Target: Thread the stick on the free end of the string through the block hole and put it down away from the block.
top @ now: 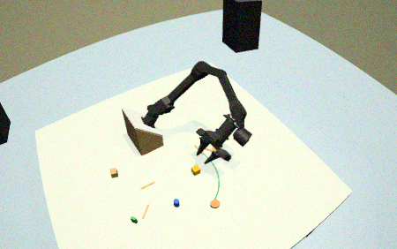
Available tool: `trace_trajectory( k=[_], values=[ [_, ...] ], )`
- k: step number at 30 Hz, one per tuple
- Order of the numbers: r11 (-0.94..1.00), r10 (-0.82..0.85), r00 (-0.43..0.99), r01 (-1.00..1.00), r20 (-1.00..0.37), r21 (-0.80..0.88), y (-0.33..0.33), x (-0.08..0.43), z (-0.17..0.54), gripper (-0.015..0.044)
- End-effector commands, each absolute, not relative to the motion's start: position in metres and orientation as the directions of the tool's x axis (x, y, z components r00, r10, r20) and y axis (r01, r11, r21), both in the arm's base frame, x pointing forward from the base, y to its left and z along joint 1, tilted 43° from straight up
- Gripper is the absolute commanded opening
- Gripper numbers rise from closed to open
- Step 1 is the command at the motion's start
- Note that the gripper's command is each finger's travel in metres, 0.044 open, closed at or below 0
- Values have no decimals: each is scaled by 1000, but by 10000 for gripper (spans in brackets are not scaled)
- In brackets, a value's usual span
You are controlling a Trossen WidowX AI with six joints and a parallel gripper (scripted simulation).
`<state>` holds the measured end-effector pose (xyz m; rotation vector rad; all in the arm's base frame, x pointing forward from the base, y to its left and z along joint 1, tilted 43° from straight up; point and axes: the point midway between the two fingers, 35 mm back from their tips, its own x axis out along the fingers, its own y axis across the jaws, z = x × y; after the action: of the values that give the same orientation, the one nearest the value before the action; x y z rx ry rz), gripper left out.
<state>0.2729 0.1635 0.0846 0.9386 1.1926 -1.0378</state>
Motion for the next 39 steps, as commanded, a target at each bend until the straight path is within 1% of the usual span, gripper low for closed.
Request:
trace_trajectory(
  k=[1,5,6,9,11,15,20,24,29,34,39],
  values=[
    [369,-102,42,930,-994,1,162,273,81,320],
    [657,-33,-17,753,-999,-34,158,272,72,425],
    [719,-15,-30,694,-999,-32,157,272,70,440],
    [871,42,-68,491,-997,3,155,272,64,440],
    [939,81,-90,339,-993,46,153,272,61,440],
    [987,163,-128,16,-978,162,150,272,55,440],
    [881,268,-162,-358,-950,310,146,272,50,440],
    [763,325,-174,-533,-930,366,144,273,48,440],
    [570,399,-182,-718,-899,399,141,274,46,440],
    [343,464,-183,-865,-867,366,139,276,45,440],
    [111,533,-177,-955,-827,275,135,277,44,440]
  ],
)
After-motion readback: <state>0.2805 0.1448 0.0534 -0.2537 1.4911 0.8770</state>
